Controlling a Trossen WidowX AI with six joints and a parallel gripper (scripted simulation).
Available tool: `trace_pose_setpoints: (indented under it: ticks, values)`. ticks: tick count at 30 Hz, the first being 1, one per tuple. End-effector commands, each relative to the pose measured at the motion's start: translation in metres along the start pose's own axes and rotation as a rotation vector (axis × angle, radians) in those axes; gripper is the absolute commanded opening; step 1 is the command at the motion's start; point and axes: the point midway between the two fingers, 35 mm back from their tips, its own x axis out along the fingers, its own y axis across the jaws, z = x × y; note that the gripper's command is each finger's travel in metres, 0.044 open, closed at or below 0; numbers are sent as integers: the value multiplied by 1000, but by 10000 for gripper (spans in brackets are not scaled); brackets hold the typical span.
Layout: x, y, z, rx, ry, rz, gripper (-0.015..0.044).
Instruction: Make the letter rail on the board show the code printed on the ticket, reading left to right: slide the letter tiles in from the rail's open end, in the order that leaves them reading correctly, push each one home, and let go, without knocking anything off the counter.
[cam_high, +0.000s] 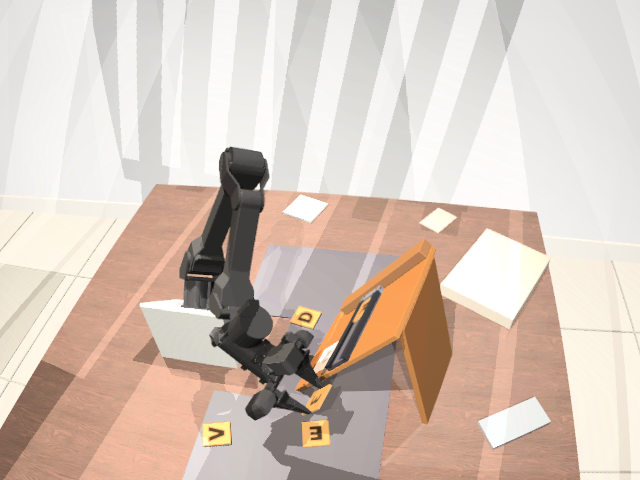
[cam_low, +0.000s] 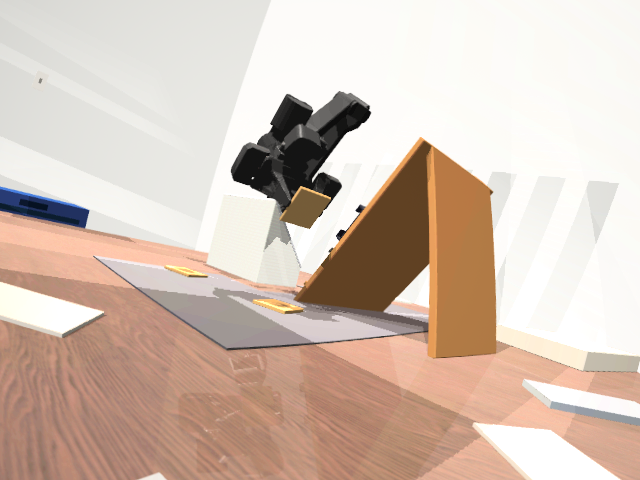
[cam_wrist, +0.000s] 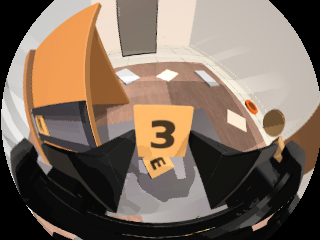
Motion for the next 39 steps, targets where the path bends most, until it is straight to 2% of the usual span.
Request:
trace_pose_setpoints:
  ticks: [1, 39]
  values:
    - [0, 3, 0, 0, -1, -2, 0]
    - [0, 22, 1, 1, 0, -1, 0]
